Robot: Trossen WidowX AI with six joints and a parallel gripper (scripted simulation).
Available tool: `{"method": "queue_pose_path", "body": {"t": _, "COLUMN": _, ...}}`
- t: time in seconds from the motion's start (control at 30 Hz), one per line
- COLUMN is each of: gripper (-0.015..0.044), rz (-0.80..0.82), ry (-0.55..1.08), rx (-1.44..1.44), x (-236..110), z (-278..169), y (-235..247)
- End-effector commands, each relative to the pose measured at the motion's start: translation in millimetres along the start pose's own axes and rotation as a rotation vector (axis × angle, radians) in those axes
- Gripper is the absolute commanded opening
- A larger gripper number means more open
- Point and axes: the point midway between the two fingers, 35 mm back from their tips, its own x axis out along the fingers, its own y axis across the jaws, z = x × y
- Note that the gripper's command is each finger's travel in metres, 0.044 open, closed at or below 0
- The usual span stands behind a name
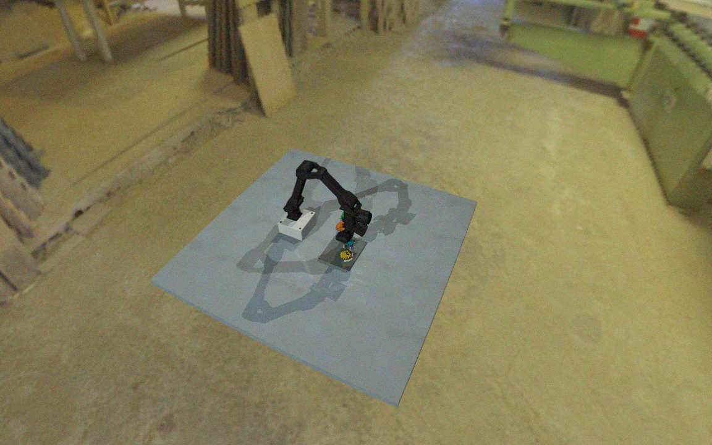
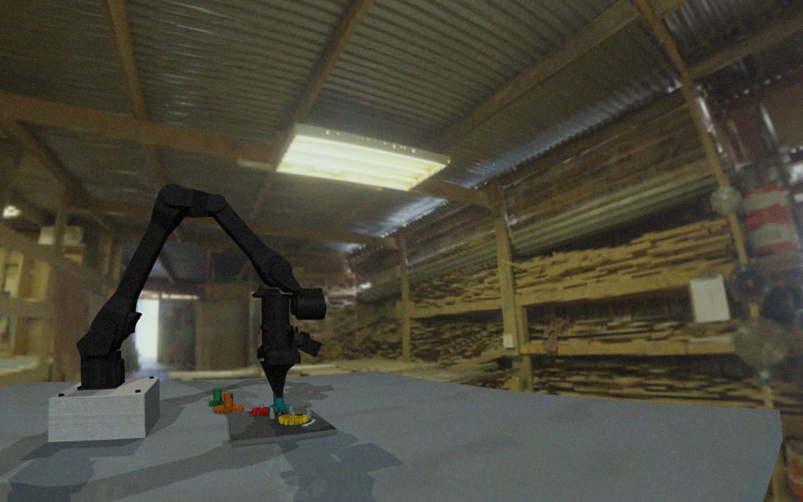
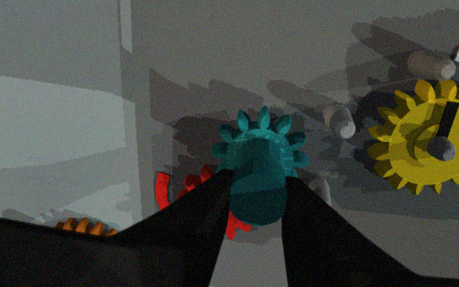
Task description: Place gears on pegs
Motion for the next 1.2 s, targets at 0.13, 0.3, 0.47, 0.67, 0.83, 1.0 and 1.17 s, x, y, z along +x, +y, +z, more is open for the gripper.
{"method": "queue_pose_path", "body": {"t": 0.13, "gripper": 0.0, "rz": 0.001, "ry": -0.001, "rx": -0.024, "x": 1.6, "z": 0.7, "y": 0.1}}
{"method": "queue_pose_path", "body": {"t": 0.3, "gripper": 0.0, "rz": 0.0, "ry": -0.001, "rx": -0.147, "x": 2.7, "z": 0.7, "y": 0.7}}
{"method": "queue_pose_path", "body": {"t": 0.47, "gripper": 0.0, "rz": 0.0, "ry": -0.001, "rx": -0.292, "x": 3.8, "z": 0.1, "y": 0.8}}
{"method": "queue_pose_path", "body": {"t": 0.67, "gripper": 0.0, "rz": 0.0, "ry": -0.001, "rx": -0.447, "x": 5.4, "z": -0.1, "y": -0.1}}
{"method": "queue_pose_path", "body": {"t": 0.83, "gripper": 0.0, "rz": 0.0, "ry": -0.001, "rx": -0.458, "x": 5.3, "z": 0.5, "y": -0.3}}
{"method": "queue_pose_path", "body": {"t": 1.0, "gripper": 0.0, "rz": 0.0, "ry": -0.001, "rx": -0.386, "x": 5.4, "z": 0.8, "y": 0.3}}
{"method": "queue_pose_path", "body": {"t": 1.17, "gripper": 0.0, "rz": 0.0, "ry": -0.001, "rx": -0.261, "x": 6.2, "z": 0.4, "y": 0.8}}
